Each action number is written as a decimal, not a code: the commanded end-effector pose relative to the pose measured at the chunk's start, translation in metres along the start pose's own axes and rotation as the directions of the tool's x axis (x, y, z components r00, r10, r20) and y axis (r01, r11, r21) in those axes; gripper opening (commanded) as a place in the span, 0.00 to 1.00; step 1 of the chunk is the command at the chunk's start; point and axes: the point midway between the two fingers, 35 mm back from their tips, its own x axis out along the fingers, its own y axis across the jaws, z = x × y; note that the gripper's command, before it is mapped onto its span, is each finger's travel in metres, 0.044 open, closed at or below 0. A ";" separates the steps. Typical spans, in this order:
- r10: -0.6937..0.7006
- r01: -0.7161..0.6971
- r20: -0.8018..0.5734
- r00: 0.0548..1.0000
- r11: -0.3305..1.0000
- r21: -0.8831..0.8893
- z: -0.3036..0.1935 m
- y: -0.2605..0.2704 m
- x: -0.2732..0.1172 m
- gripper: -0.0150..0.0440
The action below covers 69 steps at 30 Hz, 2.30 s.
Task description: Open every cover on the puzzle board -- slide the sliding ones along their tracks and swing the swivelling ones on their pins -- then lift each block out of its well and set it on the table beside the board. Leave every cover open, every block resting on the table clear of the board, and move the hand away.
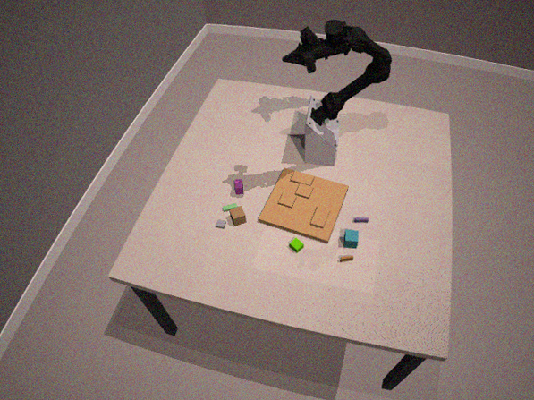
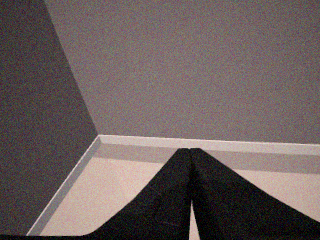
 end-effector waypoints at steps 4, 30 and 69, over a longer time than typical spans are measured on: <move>0.039 -0.048 -0.095 0.995 0.994 -0.100 -0.027 0.020 0.029 0.25; 0.102 -0.265 -0.410 0.906 0.894 -0.362 -0.141 0.072 0.099 0.25; 0.024 -0.656 -0.804 0.594 0.593 -0.467 -0.351 0.078 0.150 0.25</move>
